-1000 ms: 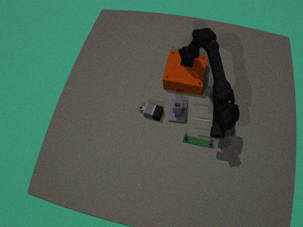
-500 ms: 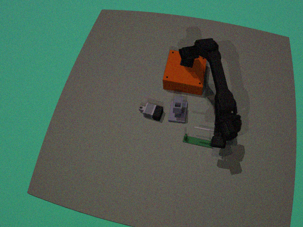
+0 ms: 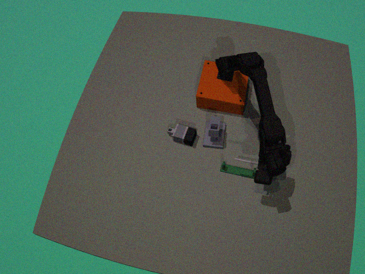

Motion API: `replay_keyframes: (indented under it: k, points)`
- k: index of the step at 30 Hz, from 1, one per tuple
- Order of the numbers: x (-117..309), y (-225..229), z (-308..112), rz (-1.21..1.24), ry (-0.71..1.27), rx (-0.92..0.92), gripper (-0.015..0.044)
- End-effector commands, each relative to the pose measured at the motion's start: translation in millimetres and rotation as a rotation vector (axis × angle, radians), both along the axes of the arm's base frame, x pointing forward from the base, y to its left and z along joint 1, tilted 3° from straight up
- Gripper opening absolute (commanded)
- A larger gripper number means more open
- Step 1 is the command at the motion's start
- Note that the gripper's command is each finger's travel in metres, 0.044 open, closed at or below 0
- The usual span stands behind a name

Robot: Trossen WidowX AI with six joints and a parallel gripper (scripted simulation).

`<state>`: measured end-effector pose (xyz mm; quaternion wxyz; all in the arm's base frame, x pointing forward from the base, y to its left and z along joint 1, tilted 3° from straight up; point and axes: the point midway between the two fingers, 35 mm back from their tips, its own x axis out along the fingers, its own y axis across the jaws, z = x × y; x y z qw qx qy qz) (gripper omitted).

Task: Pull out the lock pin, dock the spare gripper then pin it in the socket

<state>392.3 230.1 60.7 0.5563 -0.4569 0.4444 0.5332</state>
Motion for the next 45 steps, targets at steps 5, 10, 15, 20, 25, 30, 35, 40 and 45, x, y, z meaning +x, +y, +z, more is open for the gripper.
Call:
replay_keyframes:
  k: [5, 10, 15, 20, 25, 30, 35, 40, 45]
  points:
    - [0, 0, -13, -0.005, 0.001, 0.000, 0.0000]
    - [1, 1, -20, -0.005, -0.001, 0.001, 0.0000]
    - [1, 1, -27, -0.005, -0.002, 0.002, 0.0000]
    - [1, 2, -34, -0.005, -0.004, 0.003, 0.0000]
    - [1, 2, -41, -0.005, -0.007, 0.004, 0.0000]
    - [1, 3, -48, -0.005, -0.009, 0.006, 0.0000]
    - [2, 3, -55, -0.006, -0.012, 0.007, 0.0000]
    - [2, 3, -62, -0.006, -0.015, 0.009, 0.0000]
    - [2, 3, -62, -0.006, -0.015, 0.009, 0.0000]
